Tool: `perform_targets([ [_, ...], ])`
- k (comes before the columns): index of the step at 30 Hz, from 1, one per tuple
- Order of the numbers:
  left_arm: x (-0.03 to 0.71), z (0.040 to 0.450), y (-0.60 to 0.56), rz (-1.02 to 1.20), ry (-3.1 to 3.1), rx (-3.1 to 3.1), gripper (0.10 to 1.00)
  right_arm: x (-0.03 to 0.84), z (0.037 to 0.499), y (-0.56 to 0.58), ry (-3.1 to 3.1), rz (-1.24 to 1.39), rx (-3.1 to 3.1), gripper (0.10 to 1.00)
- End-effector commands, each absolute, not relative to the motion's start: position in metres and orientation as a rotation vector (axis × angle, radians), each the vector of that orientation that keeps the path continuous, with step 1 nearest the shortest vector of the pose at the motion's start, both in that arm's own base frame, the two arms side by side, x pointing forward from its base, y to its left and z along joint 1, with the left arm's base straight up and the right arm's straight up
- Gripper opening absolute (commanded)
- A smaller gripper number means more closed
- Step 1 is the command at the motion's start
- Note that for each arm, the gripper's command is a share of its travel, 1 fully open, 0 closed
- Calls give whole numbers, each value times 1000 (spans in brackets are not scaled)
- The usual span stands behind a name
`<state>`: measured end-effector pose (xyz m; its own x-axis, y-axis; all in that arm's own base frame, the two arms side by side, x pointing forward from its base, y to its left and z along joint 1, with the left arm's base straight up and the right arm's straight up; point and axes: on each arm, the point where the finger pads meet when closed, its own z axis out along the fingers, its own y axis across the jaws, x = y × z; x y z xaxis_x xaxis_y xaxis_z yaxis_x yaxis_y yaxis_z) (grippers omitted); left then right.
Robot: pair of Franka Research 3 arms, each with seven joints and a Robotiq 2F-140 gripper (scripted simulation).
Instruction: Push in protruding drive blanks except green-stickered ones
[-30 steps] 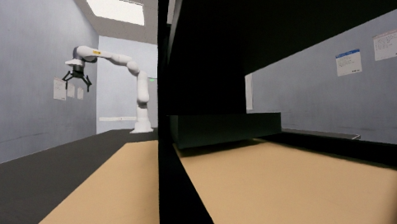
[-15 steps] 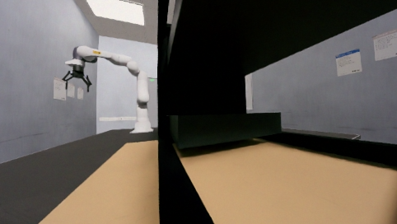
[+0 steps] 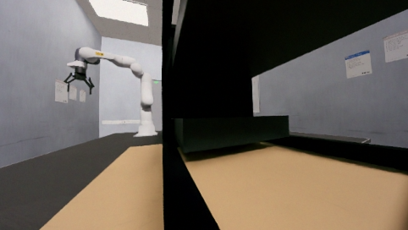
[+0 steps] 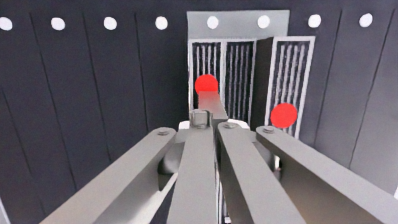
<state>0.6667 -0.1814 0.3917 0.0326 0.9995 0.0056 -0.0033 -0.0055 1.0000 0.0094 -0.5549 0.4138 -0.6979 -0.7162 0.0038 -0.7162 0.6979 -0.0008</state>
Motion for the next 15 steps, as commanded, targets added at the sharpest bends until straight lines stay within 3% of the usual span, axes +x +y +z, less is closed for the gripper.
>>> perform_targets([
  [1, 667, 390, -182, 1183, 1183, 1226, 99, 9, 413, -554, -2892, 0, 1226, 1000],
  [15, 670, 390, -182, 1183, 1183, 1226, 99, 9, 413, -554, -2892, 0, 1226, 1000],
])
